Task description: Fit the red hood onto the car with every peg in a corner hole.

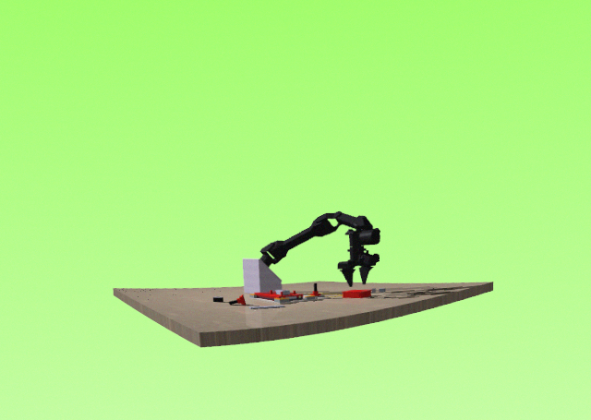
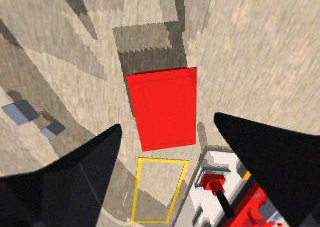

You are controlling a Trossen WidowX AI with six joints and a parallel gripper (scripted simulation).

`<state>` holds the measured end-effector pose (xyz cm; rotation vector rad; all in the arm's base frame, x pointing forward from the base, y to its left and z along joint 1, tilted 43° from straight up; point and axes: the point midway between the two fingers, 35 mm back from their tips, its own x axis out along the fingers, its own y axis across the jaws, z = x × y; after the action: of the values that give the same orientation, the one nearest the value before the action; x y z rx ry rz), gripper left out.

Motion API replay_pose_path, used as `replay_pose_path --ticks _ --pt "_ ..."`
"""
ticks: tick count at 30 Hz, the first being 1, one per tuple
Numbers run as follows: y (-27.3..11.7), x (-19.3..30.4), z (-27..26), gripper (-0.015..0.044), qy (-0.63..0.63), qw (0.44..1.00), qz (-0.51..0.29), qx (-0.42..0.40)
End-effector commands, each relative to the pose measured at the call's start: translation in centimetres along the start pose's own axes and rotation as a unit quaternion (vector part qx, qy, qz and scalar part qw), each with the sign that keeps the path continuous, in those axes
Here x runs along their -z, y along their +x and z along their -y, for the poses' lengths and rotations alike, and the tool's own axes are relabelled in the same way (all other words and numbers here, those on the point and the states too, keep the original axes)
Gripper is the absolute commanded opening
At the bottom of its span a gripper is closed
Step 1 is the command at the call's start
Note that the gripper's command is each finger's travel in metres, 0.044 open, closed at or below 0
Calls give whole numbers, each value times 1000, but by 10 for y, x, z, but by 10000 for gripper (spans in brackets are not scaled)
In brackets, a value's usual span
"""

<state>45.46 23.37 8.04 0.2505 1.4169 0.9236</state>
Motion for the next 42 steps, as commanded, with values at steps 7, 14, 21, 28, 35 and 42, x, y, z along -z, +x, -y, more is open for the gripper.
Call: replay_pose_path --ticks 7,14,21,28,35,42 --pt "11 2 0 440 -5 1000 -4 0" --pt "16 3 0 440 -9 1000 -5 0" --pt "19 3 0 440 -11 1000 -5 0" --pt "22 3 0 440 -11 1000 -5 0" --pt "25 3 0 440 -11 1000 -5 -1" --pt "29 3 0 440 -11 1000 -5 -1"
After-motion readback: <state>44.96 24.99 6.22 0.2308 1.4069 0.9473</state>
